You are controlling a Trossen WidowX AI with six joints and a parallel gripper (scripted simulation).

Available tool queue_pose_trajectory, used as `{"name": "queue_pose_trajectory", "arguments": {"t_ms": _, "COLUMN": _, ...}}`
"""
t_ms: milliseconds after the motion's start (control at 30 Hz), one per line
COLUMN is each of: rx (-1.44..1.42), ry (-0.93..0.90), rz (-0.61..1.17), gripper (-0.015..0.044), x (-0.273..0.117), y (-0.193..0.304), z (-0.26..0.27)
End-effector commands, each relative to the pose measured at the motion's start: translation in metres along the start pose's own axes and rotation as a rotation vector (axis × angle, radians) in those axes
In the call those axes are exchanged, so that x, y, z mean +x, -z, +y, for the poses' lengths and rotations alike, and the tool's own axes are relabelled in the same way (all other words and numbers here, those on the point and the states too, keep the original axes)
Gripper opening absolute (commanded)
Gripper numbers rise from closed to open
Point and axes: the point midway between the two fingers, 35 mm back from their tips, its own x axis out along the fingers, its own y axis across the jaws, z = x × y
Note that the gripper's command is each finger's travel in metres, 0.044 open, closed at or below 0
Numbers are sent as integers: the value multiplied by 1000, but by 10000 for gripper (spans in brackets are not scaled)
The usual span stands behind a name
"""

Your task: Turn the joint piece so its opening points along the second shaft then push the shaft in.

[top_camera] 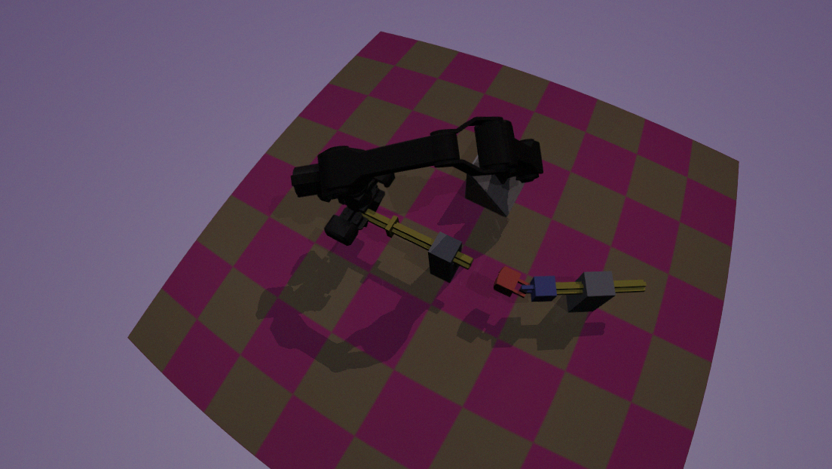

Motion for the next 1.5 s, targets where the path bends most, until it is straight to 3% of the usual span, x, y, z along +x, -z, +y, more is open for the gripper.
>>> {"name": "queue_pose_trajectory", "arguments": {"t_ms": 0, "rx": 6, "ry": -4, "rz": 3, "gripper": 102, "x": 0, "y": 0, "z": 1}}
{"name": "queue_pose_trajectory", "arguments": {"t_ms": 633, "rx": 1, "ry": -3, "rz": 0, "gripper": 67, "x": 0, "y": 0, "z": 1}}
{"name": "queue_pose_trajectory", "arguments": {"t_ms": 900, "rx": 1, "ry": -3, "rz": 0, "gripper": 0, "x": 0, "y": 0, "z": 1}}
{"name": "queue_pose_trajectory", "arguments": {"t_ms": 1467, "rx": 6, "ry": -13, "rz": 4, "gripper": 0, "x": 1, "y": 19, "z": 1}}
